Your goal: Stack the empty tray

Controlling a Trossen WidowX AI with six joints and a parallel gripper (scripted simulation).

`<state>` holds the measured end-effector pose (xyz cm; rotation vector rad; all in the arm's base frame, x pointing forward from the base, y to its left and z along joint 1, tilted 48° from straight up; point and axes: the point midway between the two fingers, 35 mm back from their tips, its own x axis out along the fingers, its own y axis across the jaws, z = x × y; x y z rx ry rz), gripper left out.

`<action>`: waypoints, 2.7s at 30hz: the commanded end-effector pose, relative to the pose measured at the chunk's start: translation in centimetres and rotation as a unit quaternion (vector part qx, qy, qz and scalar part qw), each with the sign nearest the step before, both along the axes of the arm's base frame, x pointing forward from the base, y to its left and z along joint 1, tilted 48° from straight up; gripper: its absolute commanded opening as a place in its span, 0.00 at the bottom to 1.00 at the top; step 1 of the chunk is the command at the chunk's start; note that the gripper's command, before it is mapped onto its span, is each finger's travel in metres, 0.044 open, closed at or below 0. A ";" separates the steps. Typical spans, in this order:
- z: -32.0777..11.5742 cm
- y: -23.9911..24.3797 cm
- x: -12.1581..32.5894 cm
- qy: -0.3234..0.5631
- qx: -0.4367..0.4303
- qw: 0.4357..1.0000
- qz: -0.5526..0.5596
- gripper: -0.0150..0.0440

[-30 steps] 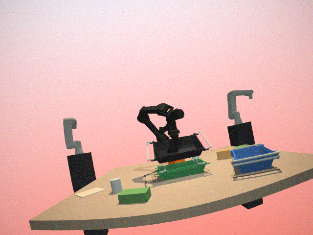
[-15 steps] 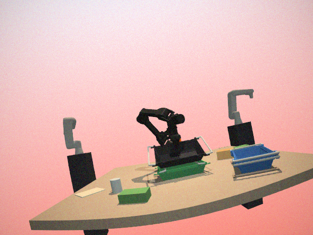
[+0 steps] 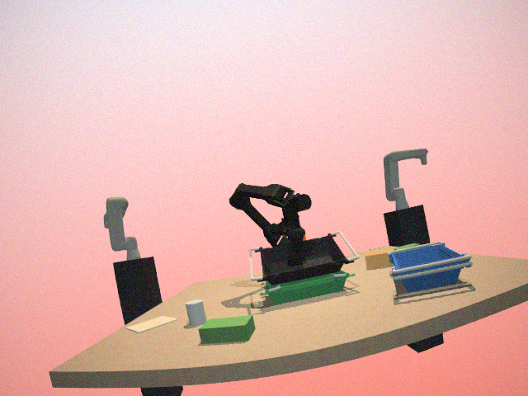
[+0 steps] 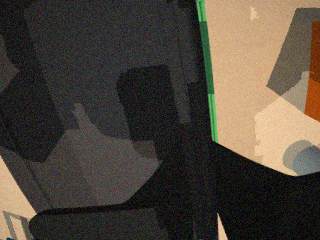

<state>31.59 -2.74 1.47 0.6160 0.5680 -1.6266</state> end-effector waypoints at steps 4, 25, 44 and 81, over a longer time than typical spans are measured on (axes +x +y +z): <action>-0.2 -0.3 -0.4 -0.004 -0.001 1.000 0.002 0.25; -1.4 -1.4 -1.6 -0.004 -0.002 1.000 0.002 0.25; -2.3 -2.4 -2.3 -0.004 -0.002 1.000 0.002 0.25; -4.1 -4.2 -3.3 -0.004 -0.003 1.000 0.002 0.25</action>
